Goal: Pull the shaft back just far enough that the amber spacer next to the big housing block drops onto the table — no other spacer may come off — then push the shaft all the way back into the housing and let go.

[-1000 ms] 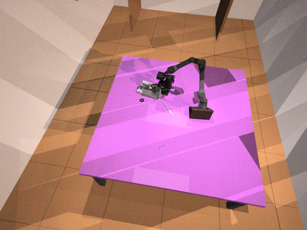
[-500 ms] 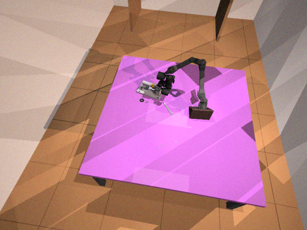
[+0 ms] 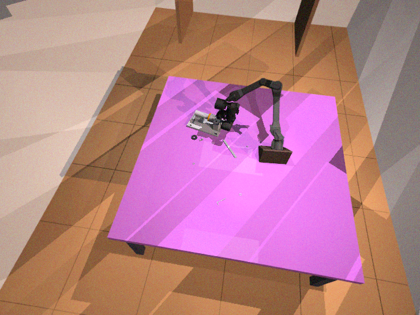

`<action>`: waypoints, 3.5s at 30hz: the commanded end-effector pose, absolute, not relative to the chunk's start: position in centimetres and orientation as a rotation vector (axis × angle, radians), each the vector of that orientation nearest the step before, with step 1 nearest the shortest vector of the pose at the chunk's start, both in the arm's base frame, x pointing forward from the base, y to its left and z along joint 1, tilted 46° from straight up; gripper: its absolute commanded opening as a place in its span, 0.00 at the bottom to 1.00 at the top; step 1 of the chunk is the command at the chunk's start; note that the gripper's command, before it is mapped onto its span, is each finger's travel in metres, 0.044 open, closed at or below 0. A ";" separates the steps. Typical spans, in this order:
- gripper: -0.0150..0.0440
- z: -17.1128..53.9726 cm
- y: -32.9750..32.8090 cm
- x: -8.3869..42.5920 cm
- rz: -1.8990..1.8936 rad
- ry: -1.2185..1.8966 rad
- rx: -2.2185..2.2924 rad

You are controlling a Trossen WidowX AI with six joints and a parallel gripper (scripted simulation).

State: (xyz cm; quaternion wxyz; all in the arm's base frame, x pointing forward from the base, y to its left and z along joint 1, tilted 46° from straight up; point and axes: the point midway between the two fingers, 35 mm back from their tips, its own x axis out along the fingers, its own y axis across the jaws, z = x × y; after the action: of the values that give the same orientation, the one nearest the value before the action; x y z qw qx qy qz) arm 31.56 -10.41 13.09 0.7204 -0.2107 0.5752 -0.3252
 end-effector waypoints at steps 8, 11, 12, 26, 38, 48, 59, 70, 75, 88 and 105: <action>0.25 13.1 -10.4 31.4 -0.722 1.270 -0.464; 0.25 13.1 -10.4 31.4 -0.722 1.270 -0.464; 0.25 13.1 -10.4 31.4 -0.722 1.270 -0.464; 0.25 13.0 -10.4 31.2 -0.722 1.270 -0.464; 0.25 13.0 -10.4 31.1 -0.722 1.270 -0.464; 0.25 13.0 -10.4 31.0 -0.722 1.270 -0.464; 0.25 13.0 -10.4 30.9 -0.722 1.271 -0.464; 0.25 12.9 -10.4 30.8 -0.722 1.271 -0.464; 0.25 12.9 -10.4 30.8 -0.722 1.271 -0.464; 0.25 12.9 -10.3 30.6 -0.722 1.271 -0.464; 0.25 12.8 -10.3 30.5 -0.722 1.271 -0.464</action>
State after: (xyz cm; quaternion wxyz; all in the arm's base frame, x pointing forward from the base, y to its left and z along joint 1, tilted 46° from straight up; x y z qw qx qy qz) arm 30.57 -10.32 12.83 0.7202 -0.2110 0.5756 -0.3247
